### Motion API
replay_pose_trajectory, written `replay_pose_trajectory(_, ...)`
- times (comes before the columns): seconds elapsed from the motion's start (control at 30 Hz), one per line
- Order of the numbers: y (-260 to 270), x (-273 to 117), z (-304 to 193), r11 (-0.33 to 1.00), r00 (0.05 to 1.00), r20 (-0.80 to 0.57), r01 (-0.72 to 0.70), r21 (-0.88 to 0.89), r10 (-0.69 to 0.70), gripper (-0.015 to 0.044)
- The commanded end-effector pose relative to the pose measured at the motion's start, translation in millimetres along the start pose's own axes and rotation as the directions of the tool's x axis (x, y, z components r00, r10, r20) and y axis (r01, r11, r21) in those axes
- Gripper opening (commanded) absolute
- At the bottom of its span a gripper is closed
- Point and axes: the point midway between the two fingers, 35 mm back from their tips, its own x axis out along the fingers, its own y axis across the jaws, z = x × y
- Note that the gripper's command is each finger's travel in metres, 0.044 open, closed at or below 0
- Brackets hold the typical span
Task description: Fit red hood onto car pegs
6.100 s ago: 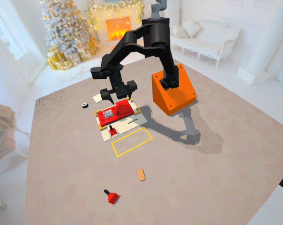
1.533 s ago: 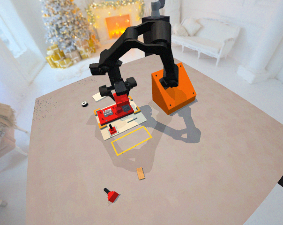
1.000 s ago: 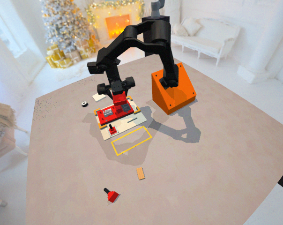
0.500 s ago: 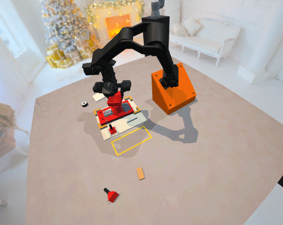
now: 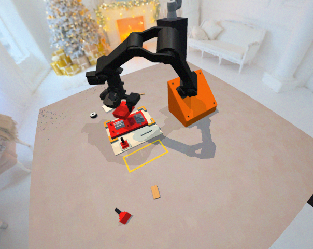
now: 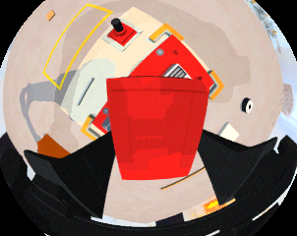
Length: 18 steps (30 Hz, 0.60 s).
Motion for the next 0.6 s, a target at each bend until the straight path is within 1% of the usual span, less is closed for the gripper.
replay_pose_trajectory(0.0,-4.0,-0.1,5.2,0.996,1.0,0.004,-0.002,0.091,0.002,0.0)
replay_pose_trajectory(0.27,-11.2,-0.5,13.1,0.967,1.0,0.004,-0.003,0.256,0.002,0.0)
replay_pose_trajectory(0.57,-18.6,-0.8,22.7,0.904,1.0,0.005,-0.004,0.427,0.002,0.0)
